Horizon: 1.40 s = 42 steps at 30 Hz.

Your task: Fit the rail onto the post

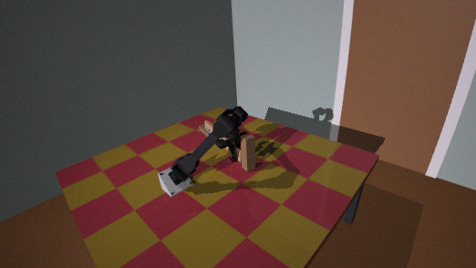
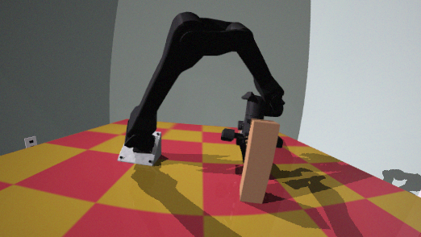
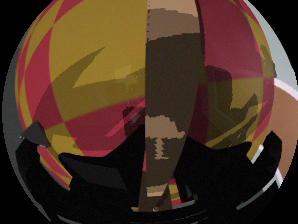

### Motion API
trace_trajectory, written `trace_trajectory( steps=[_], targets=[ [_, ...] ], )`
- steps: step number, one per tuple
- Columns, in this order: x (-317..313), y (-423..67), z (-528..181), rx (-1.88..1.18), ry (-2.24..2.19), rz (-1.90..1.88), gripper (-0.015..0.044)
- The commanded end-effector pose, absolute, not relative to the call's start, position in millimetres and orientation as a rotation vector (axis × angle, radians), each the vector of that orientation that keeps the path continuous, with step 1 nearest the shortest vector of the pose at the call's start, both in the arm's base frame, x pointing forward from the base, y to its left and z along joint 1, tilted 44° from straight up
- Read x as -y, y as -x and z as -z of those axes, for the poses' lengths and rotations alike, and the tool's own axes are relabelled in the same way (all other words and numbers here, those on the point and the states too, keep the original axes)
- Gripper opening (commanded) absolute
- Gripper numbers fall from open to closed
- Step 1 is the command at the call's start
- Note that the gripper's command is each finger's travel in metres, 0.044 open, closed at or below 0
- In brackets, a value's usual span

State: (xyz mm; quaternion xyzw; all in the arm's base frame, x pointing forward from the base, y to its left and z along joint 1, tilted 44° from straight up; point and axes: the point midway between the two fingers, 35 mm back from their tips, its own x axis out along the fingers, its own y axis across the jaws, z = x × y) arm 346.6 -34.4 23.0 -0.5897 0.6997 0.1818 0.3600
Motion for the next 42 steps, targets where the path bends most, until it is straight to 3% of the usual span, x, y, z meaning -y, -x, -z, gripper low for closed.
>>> trace_trajectory(
  steps=[1,42],
  targets=[
    [29.2,-349.4,-26.2,-1.792,1.527,-0.471,0.0],
    [15.5,-352.6,-41.4,-1.791,1.526,-0.472,0.0]
  ],
)
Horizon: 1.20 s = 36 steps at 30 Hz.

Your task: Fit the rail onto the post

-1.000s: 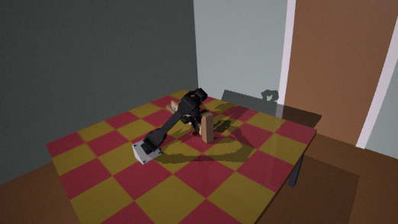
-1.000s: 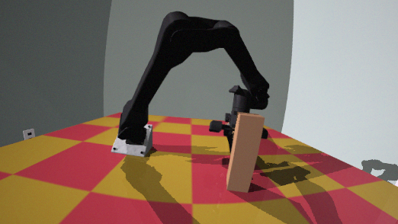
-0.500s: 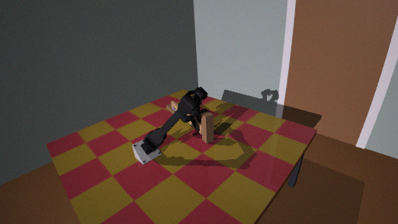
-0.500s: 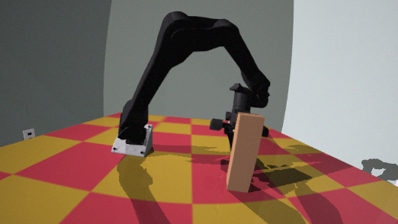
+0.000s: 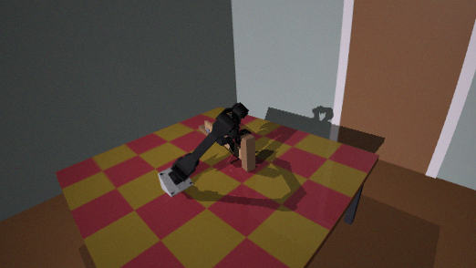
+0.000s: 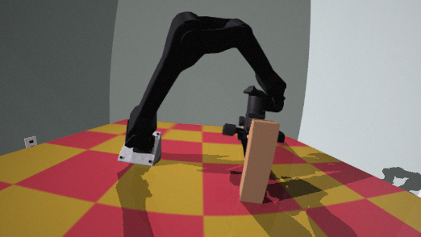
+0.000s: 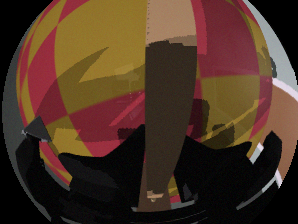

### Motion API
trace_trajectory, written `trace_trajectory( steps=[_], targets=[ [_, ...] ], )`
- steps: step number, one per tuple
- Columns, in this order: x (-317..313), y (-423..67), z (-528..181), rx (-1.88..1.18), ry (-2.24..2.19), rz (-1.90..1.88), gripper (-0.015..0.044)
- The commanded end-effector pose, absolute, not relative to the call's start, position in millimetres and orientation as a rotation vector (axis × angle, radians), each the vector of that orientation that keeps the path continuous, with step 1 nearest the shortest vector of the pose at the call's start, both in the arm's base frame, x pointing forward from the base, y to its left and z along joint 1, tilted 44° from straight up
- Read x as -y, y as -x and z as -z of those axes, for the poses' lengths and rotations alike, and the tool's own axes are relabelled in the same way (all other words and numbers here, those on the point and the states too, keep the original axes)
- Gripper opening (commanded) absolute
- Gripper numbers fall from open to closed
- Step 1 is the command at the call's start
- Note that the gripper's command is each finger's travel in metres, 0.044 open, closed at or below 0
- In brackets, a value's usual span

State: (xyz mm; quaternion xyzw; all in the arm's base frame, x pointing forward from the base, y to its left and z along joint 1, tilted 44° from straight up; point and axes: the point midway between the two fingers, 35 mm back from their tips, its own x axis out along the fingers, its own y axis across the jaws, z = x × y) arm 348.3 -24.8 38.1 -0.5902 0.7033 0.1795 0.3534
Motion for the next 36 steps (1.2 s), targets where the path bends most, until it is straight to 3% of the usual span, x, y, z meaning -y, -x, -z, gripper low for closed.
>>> trace_trajectory(
  steps=[1,36],
  targets=[
    [15.2,-352.6,-41.7,-1.791,1.526,-0.472,0.0],
    [14.4,-351.4,-42.0,-1.791,1.526,-0.472,0.0]
  ],
)
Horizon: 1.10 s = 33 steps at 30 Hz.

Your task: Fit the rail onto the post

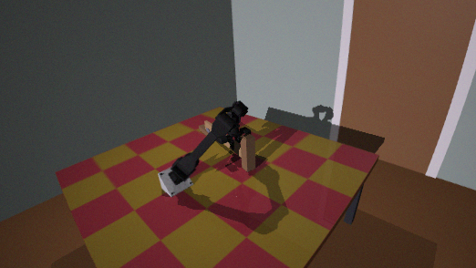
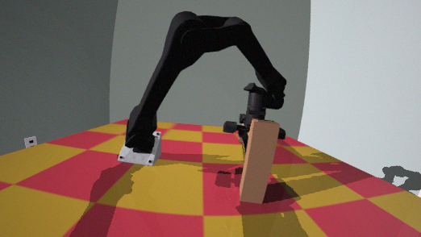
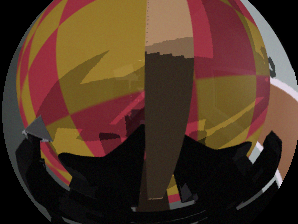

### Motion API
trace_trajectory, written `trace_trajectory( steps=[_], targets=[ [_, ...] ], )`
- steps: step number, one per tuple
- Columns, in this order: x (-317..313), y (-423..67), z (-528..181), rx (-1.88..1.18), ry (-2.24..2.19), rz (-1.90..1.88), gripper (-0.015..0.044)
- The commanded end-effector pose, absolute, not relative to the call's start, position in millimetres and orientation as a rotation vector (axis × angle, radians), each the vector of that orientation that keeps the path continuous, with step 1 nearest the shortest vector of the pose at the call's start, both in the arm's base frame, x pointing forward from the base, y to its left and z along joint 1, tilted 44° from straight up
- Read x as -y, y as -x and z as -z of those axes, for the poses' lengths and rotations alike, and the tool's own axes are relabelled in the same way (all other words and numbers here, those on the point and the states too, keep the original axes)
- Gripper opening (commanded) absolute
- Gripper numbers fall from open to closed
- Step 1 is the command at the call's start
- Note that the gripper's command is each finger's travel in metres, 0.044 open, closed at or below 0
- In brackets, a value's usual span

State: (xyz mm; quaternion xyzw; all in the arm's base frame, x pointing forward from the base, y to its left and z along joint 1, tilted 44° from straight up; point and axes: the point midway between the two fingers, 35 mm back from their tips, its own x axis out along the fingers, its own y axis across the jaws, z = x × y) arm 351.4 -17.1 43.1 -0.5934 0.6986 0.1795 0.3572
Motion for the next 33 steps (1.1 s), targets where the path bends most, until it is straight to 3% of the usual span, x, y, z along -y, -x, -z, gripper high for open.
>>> trace_trajectory(
  steps=[1,33],
  targets=[
    [14.6,-351.3,-41.8,-1.791,1.526,-0.472,0.0],
    [14.3,-349.4,-41.2,-1.791,1.526,-0.472,0.0]
  ],
)
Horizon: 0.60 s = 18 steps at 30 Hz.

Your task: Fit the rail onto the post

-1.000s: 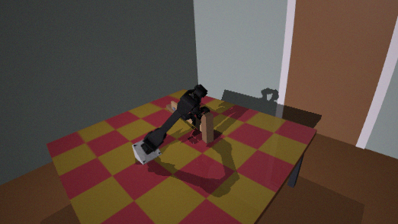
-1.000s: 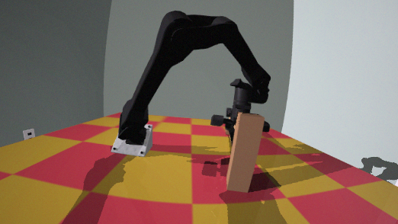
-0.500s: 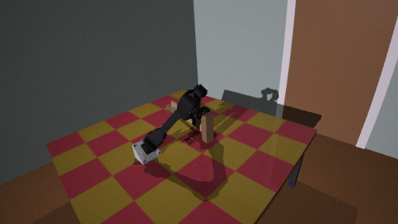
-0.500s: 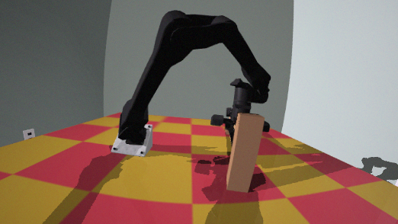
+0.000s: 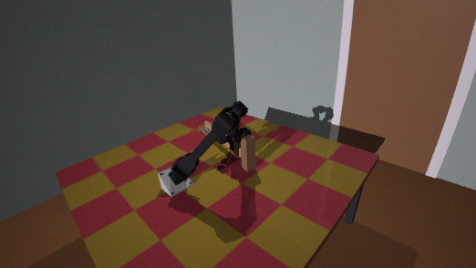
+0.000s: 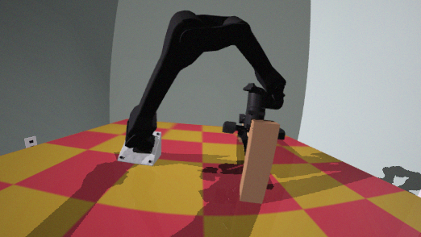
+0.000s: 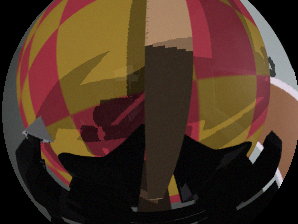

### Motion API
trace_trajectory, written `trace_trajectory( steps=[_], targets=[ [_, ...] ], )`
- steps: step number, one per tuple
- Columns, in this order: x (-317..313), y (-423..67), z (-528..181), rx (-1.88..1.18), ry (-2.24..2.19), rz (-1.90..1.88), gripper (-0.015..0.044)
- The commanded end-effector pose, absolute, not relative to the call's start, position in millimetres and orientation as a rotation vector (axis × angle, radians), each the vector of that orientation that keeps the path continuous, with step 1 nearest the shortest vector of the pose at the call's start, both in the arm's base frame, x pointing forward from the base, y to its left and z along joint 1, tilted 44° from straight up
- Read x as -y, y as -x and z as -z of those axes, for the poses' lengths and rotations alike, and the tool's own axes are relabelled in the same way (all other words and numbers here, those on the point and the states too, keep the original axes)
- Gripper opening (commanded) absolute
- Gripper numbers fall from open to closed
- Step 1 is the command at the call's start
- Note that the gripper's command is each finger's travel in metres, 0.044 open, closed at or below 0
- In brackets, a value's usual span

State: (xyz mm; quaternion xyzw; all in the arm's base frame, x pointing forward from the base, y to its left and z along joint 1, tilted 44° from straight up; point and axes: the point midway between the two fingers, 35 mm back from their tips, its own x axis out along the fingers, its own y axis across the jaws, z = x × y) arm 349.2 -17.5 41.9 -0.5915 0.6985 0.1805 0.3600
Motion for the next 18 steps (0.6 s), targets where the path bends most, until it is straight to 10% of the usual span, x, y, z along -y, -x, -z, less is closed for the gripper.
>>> trace_trajectory(
  steps=[1,18],
  targets=[
    [14.3,-349.4,-41.2,-1.791,1.526,-0.472,0.0],
    [16.4,-349.1,-41.9,-1.791,1.526,-0.472,0.0]
  ],
)
